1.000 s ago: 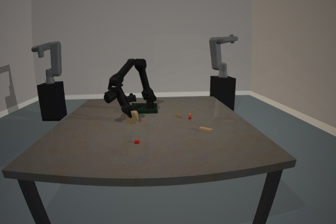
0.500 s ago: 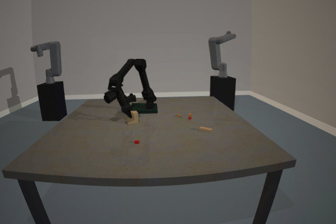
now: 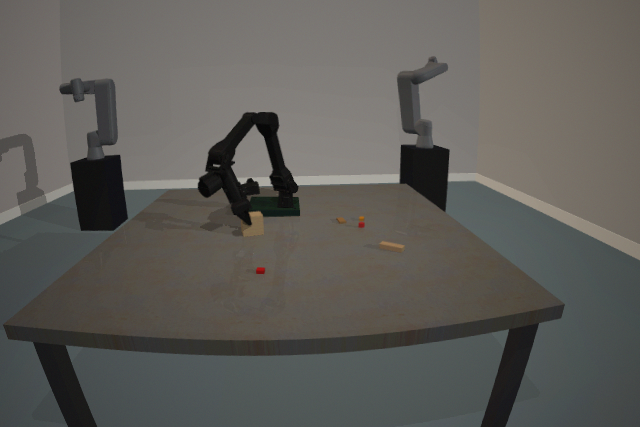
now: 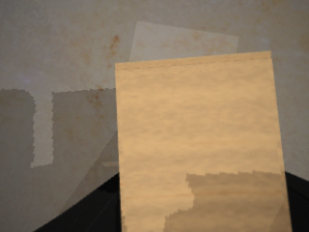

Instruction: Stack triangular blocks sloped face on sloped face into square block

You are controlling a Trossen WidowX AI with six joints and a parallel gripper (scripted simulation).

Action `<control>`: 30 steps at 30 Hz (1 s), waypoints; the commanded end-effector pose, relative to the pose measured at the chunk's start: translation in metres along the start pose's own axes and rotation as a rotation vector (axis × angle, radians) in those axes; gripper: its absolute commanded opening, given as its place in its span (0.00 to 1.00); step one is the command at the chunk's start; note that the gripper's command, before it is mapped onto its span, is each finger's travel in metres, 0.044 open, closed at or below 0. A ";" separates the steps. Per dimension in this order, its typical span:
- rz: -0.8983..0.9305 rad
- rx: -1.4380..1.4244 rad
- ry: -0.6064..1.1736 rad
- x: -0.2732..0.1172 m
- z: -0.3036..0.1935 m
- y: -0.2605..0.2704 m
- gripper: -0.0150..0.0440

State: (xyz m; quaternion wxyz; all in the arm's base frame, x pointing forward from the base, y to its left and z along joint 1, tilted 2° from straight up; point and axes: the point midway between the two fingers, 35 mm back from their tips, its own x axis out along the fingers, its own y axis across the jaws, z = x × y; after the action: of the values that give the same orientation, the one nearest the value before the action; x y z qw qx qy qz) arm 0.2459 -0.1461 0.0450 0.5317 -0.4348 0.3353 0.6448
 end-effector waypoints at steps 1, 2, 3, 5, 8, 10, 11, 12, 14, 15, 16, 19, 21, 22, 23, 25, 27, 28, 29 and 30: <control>-0.001 0.002 -0.001 0.000 0.000 0.000 0.25; -0.002 0.003 -0.002 0.000 0.000 0.000 0.25; -0.002 0.004 -0.002 0.001 0.000 0.000 0.25; 0.000 0.000 0.000 0.000 0.000 0.000 0.30; 0.000 0.000 0.000 0.000 0.000 0.000 0.43; 0.000 0.000 0.000 0.000 0.000 0.000 0.52; 0.000 0.000 0.000 0.000 0.000 0.000 0.57; 0.000 0.000 0.000 0.000 0.000 0.000 0.61; 0.000 0.000 0.000 0.000 0.000 0.000 0.70; 0.000 0.000 0.000 0.000 0.000 0.000 0.74; 0.000 0.000 0.000 0.000 0.000 0.000 0.79; 0.000 0.000 0.000 0.000 0.000 0.000 0.92; 0.000 0.000 0.000 0.000 0.000 0.000 1.00; 0.000 0.000 0.000 0.000 0.000 0.000 1.00; 0.000 0.000 0.000 0.000 0.000 0.000 1.00; 0.000 0.000 0.000 0.000 0.000 0.000 1.00; 0.000 0.000 0.000 0.000 0.000 0.000 1.00; 0.000 0.000 0.000 0.000 0.000 0.000 1.00; 0.000 0.000 0.000 0.000 0.000 0.000 1.00; -0.001 0.001 0.001 -0.002 0.000 0.000 1.00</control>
State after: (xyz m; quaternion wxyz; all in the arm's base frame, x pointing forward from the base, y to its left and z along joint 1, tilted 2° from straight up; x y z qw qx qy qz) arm 0.2460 -0.1461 0.0451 0.5318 -0.4349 0.3353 0.6447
